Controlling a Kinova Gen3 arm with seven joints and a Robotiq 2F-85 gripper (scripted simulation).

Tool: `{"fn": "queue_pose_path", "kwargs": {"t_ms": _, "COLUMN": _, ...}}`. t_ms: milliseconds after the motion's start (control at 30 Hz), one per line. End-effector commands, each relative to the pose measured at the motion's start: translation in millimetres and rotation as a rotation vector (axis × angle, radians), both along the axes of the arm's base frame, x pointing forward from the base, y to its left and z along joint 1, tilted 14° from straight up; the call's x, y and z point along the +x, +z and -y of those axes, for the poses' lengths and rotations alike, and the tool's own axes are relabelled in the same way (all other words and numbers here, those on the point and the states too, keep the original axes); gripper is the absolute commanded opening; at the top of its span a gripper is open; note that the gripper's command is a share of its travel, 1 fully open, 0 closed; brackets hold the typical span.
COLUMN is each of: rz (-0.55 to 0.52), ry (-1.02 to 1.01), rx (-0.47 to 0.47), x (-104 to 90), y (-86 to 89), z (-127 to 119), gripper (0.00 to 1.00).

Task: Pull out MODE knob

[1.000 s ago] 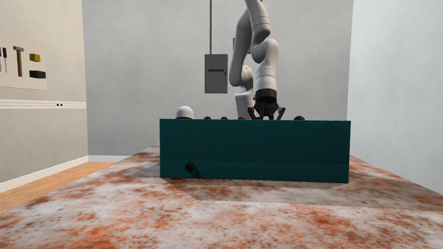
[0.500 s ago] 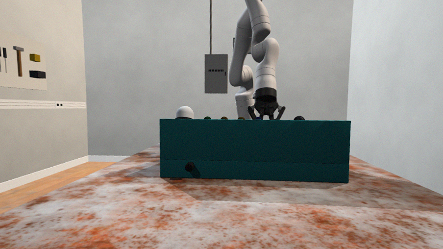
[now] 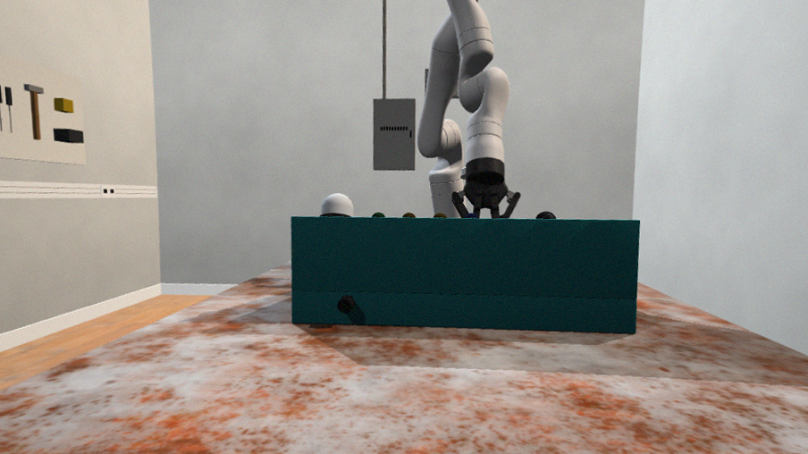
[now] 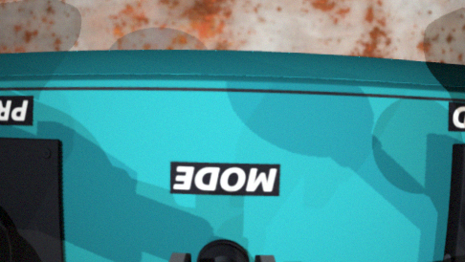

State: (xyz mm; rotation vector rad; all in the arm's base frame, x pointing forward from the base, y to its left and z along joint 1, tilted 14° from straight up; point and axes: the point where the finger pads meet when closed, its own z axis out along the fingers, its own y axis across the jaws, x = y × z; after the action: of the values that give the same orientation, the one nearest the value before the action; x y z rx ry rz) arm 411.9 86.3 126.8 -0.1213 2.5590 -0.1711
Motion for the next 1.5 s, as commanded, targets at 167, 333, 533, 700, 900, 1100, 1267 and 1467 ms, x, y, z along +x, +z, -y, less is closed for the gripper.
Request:
{"fn": "queue_pose_path", "kwargs": {"t_ms": 167, "rz": 0.001, "ry": 0.000, "rx": 0.000, "x": -0.4, "y": 1.4, "z": -0.3, "gripper": 0.10}}
{"fn": "queue_pose_path", "kwargs": {"t_ms": 333, "rz": 0.001, "ry": 0.000, "rx": 0.001, "x": -0.7, "y": 1.9, "z": -0.4, "gripper": 0.10}}
{"fn": "queue_pose_path", "kwargs": {"t_ms": 533, "rz": 0.001, "ry": 0.000, "rx": 0.001, "x": -1.0, "y": 2.3, "z": -0.5, "gripper": 0.10}}
{"fn": "queue_pose_path", "kwargs": {"t_ms": 700, "rz": 0.001, "ry": 0.000, "rx": 0.001, "x": -1.1, "y": 2.5, "z": -0.5, "gripper": 0.10}}
{"fn": "queue_pose_path", "kwargs": {"t_ms": 900, "rz": 0.001, "ry": 0.000, "rx": 0.001, "x": -1.2, "y": 2.6, "z": -0.5, "gripper": 0.10}}
{"fn": "queue_pose_path", "kwargs": {"t_ms": 1100, "rz": 0.001, "ry": 0.000, "rx": 0.001, "x": -1.2, "y": 2.6, "z": -0.5, "gripper": 0.10}}
{"fn": "queue_pose_path", "kwargs": {"t_ms": 1267, "rz": 0.001, "ry": 0.000, "rx": 0.001, "x": -1.2, "y": 2.6, "z": -0.5, "gripper": 0.10}}
{"fn": "queue_pose_path", "kwargs": {"t_ms": 1467, "rz": 0.001, "ry": 0.000, "rx": 0.001, "x": -1.2, "y": 2.6, "z": -0.5, "gripper": 0.77}}
